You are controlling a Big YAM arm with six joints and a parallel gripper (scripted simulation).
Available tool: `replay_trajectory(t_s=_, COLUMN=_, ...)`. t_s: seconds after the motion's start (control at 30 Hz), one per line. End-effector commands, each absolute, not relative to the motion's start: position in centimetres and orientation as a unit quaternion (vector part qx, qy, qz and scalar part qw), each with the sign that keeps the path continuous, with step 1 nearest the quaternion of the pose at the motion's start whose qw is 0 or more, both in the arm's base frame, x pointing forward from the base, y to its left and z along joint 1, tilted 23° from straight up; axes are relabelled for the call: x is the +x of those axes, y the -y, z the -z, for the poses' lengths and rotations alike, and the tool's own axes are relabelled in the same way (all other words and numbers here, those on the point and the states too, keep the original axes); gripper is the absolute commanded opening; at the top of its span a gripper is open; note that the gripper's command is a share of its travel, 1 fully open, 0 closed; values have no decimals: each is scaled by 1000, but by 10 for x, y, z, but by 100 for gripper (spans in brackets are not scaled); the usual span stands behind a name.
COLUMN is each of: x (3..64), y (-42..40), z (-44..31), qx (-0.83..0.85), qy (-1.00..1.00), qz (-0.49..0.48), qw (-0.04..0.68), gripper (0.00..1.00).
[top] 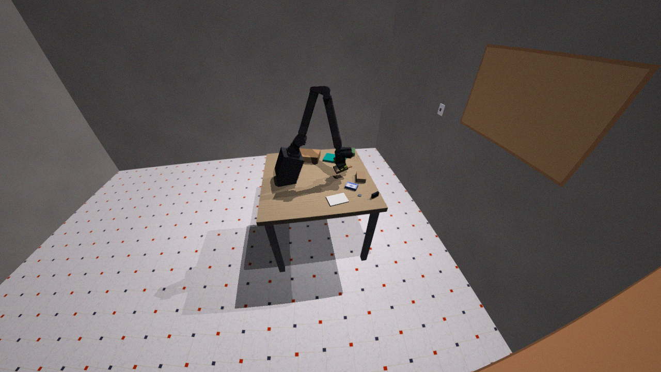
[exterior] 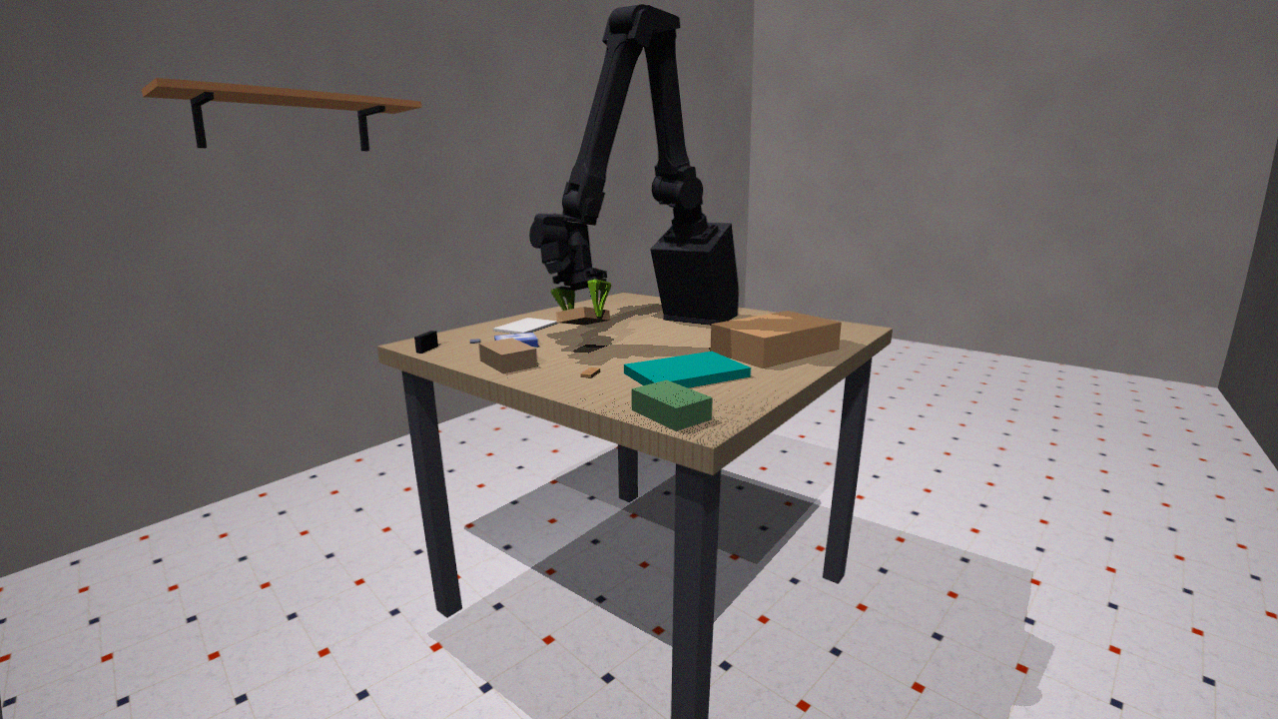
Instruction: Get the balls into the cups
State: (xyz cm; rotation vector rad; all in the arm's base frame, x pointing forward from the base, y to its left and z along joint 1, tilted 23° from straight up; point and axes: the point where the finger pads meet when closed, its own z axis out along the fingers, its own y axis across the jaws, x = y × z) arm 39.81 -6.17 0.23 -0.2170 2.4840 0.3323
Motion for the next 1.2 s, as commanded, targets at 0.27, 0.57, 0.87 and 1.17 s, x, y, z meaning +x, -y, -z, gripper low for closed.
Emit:
replay_trajectory(t_s=0.27, x=415, y=60, z=-25, qx=-79, qy=-951, qz=-76, qw=289, gripper=69)
replay_trajectory(t_s=0.57, x=416, y=58, z=-27, qx=-67, qy=-967, qz=-23, qw=244, gripper=69)
replay_trajectory(t_s=0.87, x=415, y=57, z=-26, qx=-61, qy=-973, qz=0, qw=224, gripper=69)
replay_trajectory(t_s=1.17, x=416, y=57, z=-27, qx=-60, qy=-973, qz=5, qw=221, gripper=69)
